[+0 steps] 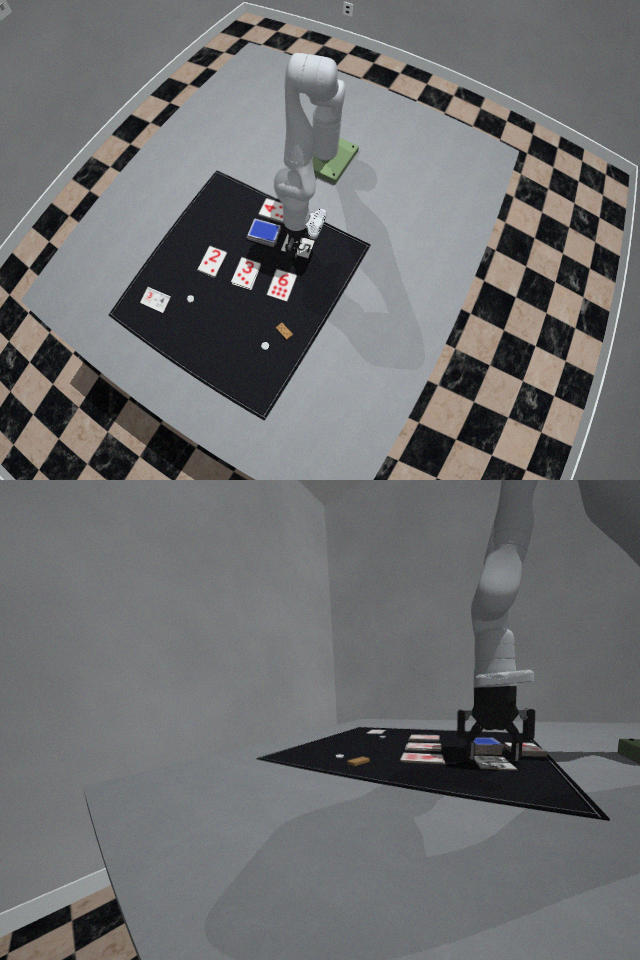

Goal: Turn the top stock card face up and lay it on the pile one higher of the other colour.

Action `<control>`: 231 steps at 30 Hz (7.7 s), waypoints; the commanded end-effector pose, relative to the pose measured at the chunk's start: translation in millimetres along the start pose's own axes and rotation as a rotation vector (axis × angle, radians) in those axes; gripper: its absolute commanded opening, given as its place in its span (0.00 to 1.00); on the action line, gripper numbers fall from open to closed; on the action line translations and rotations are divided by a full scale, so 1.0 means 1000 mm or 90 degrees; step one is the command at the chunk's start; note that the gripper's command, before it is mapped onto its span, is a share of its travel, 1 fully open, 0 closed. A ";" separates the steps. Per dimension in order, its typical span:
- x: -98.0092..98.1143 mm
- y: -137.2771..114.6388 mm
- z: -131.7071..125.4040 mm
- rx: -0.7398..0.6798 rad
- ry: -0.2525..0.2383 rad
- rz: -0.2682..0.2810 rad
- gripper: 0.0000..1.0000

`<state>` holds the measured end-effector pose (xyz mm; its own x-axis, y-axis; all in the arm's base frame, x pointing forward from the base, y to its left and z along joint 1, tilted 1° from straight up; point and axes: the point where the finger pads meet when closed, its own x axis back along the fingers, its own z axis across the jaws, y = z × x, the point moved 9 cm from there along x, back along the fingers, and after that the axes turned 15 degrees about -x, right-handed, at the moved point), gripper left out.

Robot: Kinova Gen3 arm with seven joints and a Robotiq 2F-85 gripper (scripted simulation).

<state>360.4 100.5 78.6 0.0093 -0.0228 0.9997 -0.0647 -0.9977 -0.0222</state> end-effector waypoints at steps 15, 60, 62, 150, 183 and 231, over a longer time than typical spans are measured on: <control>-0.002 0.000 0.000 0.000 0.001 0.000 0.85; -0.002 0.000 0.000 0.000 0.001 0.000 0.72; -0.002 0.000 0.000 0.000 0.001 0.000 0.72; 0.038 -0.002 0.008 0.053 0.001 0.000 0.72; 0.039 -0.014 0.055 0.392 0.001 0.000 0.72; 0.042 -0.033 0.128 0.922 0.001 0.000 0.72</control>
<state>488.3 125.1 120.1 0.0089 -0.0214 0.9997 0.9811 -0.1933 -0.0129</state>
